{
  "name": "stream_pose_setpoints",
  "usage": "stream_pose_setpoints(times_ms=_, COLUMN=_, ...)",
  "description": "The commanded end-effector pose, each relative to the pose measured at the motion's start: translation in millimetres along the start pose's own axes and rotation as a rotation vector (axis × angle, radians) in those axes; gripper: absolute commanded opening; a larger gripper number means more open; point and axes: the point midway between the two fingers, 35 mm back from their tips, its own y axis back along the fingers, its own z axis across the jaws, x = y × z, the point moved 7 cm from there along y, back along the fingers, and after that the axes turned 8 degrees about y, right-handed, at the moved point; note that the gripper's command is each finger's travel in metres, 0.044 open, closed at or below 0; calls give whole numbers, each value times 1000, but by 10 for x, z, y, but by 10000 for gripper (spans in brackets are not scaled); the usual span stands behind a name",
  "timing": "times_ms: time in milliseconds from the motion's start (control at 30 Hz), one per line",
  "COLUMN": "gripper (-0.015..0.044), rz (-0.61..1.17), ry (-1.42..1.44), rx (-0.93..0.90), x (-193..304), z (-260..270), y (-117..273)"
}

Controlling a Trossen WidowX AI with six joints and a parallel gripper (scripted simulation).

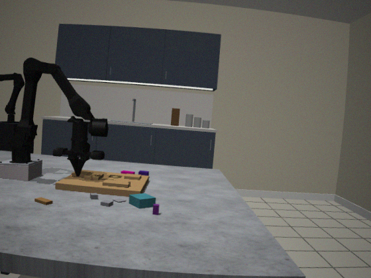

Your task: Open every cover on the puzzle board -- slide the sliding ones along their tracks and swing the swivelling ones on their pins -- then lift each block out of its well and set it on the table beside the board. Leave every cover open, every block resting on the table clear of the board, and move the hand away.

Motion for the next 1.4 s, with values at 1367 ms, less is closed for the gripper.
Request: stream_pose_setpoints(times_ms=1367, gripper=0, rz=2, ry=4, rx=-4, x=-388, z=-82, y=-24)
